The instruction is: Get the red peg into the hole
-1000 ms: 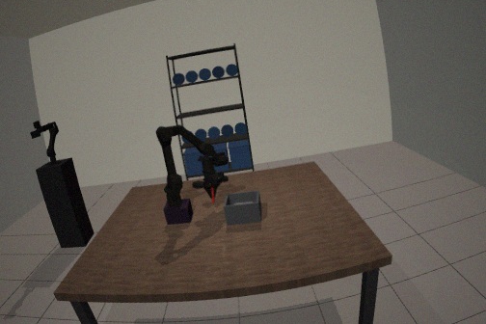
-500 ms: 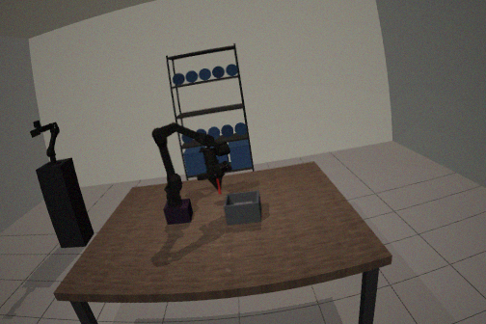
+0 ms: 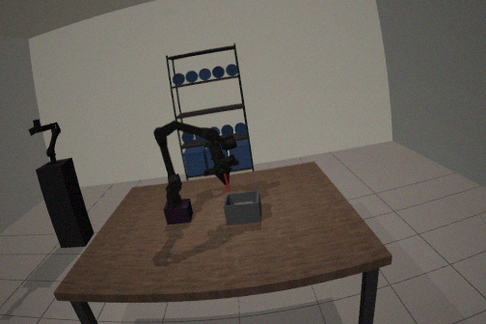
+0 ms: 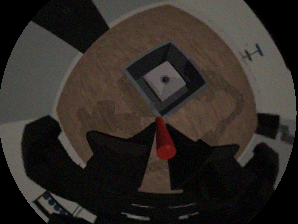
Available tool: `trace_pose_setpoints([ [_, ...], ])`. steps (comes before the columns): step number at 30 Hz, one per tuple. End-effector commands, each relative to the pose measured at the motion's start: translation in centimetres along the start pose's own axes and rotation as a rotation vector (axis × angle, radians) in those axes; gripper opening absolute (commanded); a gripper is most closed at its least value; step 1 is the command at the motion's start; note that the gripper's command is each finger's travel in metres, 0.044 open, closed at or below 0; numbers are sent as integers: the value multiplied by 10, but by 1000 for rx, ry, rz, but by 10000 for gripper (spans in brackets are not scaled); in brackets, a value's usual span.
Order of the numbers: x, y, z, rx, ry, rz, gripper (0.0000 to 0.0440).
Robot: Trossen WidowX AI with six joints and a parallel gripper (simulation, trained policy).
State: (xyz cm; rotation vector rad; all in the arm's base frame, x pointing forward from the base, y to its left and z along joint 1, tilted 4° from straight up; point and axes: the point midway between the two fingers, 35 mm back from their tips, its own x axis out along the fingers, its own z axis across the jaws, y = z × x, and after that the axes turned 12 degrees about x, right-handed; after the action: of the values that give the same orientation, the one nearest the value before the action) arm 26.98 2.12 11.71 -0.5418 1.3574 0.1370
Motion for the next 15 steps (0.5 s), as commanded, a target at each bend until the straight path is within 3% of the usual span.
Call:
trace_pose_setpoints([
  [1, 3, -19, 4, 17, -3, -6, 0],
  [15, 27, -68, 9, 102, -10, -13, 0],
])
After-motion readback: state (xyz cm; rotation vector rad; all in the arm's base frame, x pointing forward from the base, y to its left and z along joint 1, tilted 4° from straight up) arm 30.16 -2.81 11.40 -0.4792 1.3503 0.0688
